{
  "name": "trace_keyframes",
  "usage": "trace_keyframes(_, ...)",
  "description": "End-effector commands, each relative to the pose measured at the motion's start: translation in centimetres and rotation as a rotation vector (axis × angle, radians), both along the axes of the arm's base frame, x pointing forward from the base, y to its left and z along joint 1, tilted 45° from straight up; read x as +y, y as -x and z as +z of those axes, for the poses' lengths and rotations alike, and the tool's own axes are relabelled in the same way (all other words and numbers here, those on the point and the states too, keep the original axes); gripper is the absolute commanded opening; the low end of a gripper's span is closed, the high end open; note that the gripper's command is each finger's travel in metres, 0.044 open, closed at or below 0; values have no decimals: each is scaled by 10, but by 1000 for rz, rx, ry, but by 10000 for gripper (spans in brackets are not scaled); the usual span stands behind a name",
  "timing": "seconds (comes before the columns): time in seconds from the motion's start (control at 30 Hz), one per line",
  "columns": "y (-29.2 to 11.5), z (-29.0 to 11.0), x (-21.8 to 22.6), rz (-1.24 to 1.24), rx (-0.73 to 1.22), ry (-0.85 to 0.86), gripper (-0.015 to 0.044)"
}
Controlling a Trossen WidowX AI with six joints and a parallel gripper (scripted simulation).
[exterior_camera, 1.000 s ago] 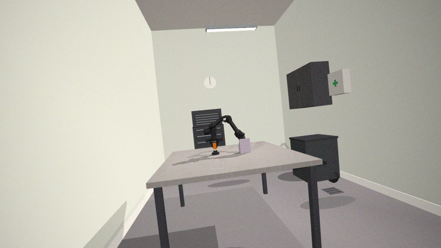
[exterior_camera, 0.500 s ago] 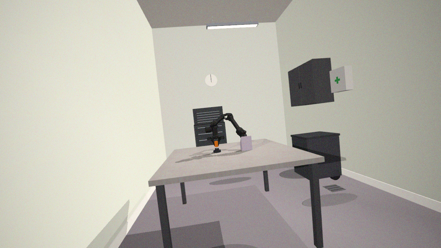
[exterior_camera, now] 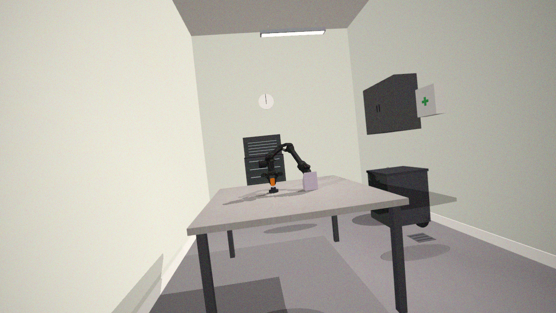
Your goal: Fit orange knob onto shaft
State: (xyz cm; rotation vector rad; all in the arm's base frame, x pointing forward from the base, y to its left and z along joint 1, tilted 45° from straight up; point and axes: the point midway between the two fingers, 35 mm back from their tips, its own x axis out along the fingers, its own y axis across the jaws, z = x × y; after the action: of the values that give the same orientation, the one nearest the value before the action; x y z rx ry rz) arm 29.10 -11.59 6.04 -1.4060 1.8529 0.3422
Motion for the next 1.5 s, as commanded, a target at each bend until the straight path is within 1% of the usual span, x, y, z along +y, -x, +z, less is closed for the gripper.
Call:
trace_keyframes(0.0,-1,2,3,3,-1,0,0)
trace_keyframes(0.1,-2,3,3,21,17,-3,0)
trace_keyframes(0.3,-3,2,2,149,144,-20,0)
trace_keyframes(1.23,-1,3,2,157,152,-21,0)
trace_keyframes(1.47,-3,2,2,299,292,-39,0)
